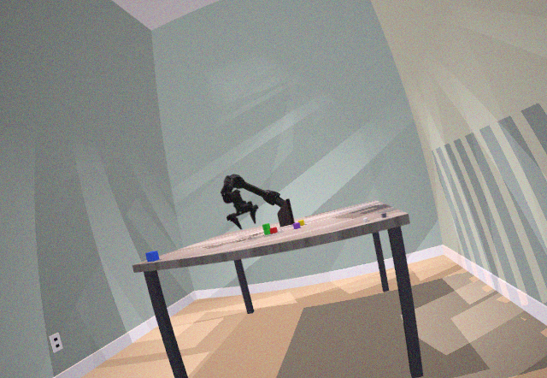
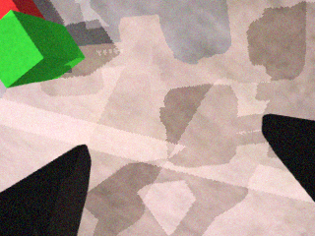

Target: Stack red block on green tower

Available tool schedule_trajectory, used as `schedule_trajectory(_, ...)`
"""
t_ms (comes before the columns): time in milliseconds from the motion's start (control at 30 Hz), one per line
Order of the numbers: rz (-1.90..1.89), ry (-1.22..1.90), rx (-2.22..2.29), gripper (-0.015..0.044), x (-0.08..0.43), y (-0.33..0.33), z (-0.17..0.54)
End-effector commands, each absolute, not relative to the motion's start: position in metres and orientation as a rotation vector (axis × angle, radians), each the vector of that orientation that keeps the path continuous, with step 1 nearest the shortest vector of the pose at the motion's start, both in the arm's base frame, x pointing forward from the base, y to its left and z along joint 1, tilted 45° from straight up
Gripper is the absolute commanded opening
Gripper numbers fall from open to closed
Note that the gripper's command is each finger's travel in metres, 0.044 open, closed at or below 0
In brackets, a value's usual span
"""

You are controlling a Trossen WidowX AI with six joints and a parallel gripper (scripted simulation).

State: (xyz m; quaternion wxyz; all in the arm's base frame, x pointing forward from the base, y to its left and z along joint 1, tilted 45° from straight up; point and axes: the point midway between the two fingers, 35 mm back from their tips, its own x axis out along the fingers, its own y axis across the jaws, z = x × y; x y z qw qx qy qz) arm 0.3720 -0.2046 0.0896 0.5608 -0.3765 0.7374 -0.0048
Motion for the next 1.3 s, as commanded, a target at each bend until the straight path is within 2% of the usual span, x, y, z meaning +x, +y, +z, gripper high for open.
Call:
schedule_trajectory(0,0.043,1.768,-0.966,0.0440,0.381,-0.177,0.068)
schedule_trajectory(400,0.232,1.854,-1.315,0.0440,0.386,-0.083,0.000)
schedule_trajectory(1267,0.232,1.855,-1.322,0.0440,0.380,-0.125,-0.041)
